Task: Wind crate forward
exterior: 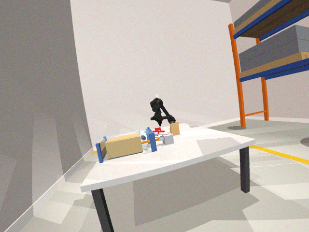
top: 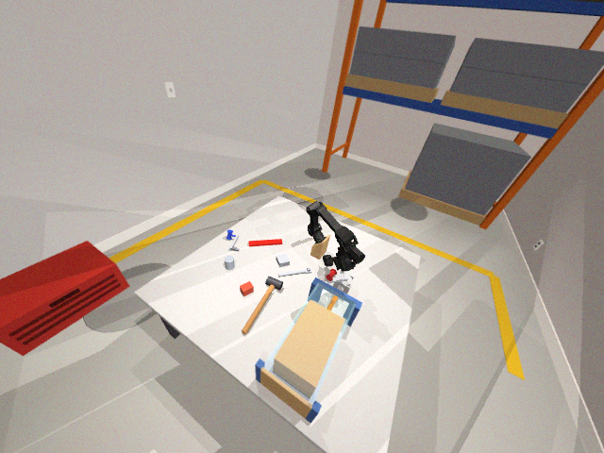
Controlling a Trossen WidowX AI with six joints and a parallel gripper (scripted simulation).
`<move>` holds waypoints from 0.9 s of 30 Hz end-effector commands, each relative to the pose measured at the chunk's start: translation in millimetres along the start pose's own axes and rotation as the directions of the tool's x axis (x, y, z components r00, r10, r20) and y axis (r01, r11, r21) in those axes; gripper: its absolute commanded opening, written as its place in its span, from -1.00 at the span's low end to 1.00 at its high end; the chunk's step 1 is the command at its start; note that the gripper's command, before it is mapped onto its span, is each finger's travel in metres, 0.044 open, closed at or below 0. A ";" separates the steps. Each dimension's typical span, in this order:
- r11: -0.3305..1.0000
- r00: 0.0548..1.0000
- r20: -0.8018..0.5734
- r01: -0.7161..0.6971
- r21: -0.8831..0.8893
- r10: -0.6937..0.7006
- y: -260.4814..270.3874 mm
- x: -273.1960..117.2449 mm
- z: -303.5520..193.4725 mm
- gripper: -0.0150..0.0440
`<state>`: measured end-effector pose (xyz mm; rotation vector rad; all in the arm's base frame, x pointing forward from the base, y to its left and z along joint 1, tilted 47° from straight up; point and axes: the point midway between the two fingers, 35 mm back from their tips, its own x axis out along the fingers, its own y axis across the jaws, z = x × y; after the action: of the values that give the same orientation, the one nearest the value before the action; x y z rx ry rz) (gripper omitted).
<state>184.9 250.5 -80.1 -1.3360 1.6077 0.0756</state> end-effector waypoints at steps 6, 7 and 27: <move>0.999 1.000 0.007 0.003 -0.047 -0.003 -1.5 9.1 0.0 -0.49; 0.999 1.000 0.007 0.003 -0.047 -0.003 -1.5 9.4 0.0 -0.49; 0.999 1.000 0.005 0.004 -0.048 -0.004 -20.9 9.8 -19.5 -0.49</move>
<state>188.7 229.2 -71.3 -1.3685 1.6108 0.1150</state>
